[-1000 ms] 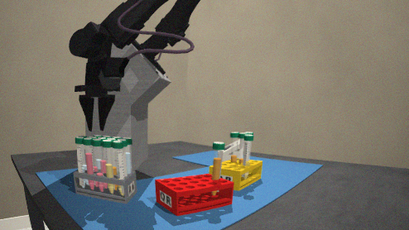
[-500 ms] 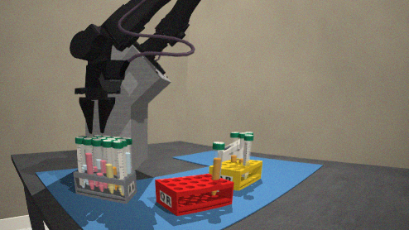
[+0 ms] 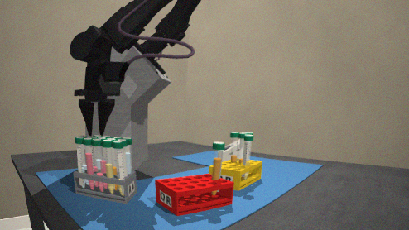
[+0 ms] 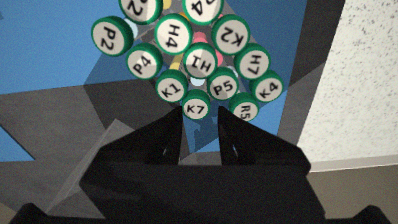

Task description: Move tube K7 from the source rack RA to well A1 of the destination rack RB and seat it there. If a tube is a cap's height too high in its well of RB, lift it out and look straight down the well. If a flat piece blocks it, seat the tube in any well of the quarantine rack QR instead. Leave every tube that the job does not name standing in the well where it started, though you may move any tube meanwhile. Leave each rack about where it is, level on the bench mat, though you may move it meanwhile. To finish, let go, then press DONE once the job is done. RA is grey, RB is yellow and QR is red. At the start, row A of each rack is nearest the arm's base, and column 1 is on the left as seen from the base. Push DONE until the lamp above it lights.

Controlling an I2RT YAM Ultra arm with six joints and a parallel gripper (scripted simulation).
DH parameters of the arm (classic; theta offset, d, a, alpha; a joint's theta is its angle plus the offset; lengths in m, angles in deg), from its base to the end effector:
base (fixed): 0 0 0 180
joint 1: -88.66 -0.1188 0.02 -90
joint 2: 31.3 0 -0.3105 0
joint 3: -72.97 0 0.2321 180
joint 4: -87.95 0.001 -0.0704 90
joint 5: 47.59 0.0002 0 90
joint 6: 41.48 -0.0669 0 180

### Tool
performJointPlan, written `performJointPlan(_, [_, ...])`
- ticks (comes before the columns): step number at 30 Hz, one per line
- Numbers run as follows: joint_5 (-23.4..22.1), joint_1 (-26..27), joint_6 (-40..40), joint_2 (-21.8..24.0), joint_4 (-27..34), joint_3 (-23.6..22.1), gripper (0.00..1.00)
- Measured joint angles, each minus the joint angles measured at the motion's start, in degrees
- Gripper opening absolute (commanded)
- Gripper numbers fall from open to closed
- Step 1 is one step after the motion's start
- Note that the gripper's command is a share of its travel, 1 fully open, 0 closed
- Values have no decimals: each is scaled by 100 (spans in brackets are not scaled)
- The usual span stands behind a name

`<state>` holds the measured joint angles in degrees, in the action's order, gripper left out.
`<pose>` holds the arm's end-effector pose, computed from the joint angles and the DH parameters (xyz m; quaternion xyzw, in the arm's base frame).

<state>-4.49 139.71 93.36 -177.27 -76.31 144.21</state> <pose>0.2508 -0.2310 -0.0474 0.0513 0.9160 0.2694 0.2930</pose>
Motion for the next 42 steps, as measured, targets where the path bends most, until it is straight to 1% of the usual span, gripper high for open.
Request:
performJointPlan(10, [-2, -79, -79, -83, -162, -111, 30])
performJointPlan(31, [-4, -138, -205, -157, -310, -94, 30])
performJointPlan(32, [-4, -138, -208, -155, -308, -83, 0])
performJointPlan(42, [-4, -138, -212, -155, -306, -57, 0])
